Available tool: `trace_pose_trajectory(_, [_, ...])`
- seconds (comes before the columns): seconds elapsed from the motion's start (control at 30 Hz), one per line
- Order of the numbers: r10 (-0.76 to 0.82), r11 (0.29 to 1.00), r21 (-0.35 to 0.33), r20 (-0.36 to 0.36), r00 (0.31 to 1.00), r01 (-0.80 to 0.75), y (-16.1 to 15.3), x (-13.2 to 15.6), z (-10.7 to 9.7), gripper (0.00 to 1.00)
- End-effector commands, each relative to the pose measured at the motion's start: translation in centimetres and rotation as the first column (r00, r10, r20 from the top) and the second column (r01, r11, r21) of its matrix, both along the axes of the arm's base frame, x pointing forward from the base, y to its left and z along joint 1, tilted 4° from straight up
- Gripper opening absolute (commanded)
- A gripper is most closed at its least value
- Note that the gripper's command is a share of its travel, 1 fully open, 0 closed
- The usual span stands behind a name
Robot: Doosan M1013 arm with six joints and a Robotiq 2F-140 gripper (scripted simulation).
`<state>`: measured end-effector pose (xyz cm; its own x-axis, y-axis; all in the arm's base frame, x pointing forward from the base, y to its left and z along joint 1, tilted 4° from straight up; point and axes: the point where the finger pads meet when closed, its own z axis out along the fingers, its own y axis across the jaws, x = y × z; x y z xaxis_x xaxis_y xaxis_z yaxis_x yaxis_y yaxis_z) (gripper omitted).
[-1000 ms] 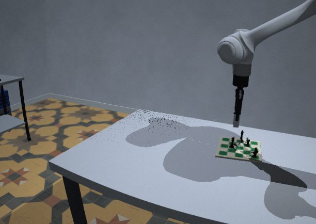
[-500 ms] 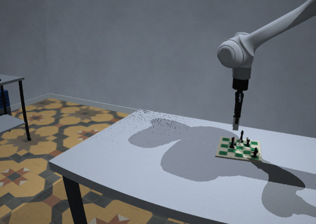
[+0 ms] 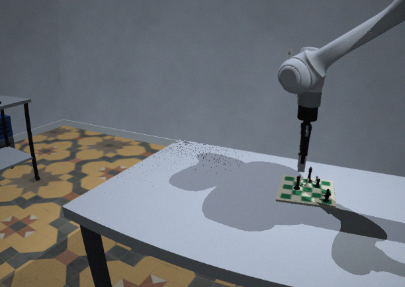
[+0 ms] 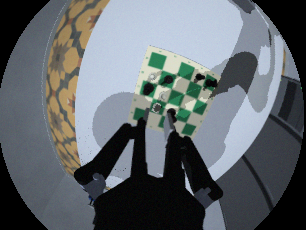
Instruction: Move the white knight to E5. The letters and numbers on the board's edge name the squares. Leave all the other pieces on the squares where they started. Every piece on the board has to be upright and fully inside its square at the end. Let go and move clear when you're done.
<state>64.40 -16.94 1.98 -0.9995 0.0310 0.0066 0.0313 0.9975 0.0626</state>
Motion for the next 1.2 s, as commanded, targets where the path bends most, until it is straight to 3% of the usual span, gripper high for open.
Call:
trace_pose_trajectory(0.0, [0.0, 1.0, 0.0, 0.0, 1.0, 0.0, 0.03, 0.0, -0.45, 0.23])
trace_pose_trajectory(1.17, [0.0, 1.0, 0.0, 0.0, 1.0, 0.0, 0.08, -0.01, -1.37, 0.23])
